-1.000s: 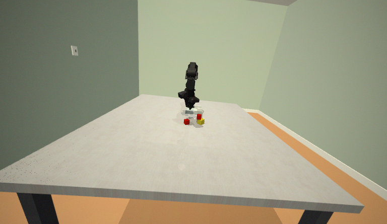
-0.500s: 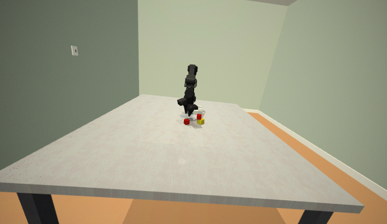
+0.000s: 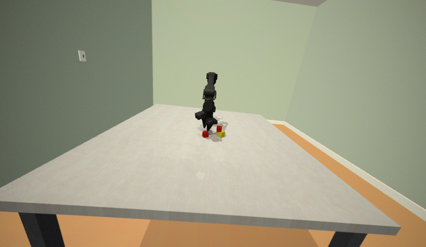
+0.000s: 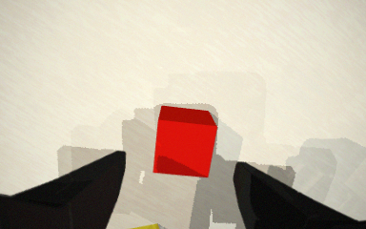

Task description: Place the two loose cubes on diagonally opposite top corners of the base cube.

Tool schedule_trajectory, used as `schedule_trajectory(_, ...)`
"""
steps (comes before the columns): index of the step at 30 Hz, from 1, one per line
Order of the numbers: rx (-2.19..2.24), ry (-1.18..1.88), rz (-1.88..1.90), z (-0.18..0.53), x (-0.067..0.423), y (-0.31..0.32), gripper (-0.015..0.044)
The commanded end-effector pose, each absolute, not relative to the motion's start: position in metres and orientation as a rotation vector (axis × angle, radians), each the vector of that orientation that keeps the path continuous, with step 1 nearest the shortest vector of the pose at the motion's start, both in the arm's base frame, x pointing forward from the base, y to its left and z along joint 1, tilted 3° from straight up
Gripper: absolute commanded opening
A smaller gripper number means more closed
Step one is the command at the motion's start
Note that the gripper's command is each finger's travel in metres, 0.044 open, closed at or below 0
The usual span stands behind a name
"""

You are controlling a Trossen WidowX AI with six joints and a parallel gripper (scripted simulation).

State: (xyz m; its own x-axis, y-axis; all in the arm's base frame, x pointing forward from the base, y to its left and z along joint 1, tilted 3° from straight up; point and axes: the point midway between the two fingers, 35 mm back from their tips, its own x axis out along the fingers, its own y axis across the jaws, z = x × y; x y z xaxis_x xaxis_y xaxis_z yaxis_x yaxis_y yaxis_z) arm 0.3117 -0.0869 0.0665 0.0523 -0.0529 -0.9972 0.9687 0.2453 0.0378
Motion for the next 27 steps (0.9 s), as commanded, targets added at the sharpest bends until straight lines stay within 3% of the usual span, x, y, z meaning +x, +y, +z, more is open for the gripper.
schedule_trajectory(1, 1.007, 1.249, -1.029, 0.058, 0.31, -0.087, 0.0265)
schedule_trajectory(21, 1.007, 1.249, -1.03, 0.029, 0.311, -0.088, 0.0265)
schedule_trajectory(27, 1.007, 1.249, -1.03, 0.029, 0.311, -0.088, 0.0107)
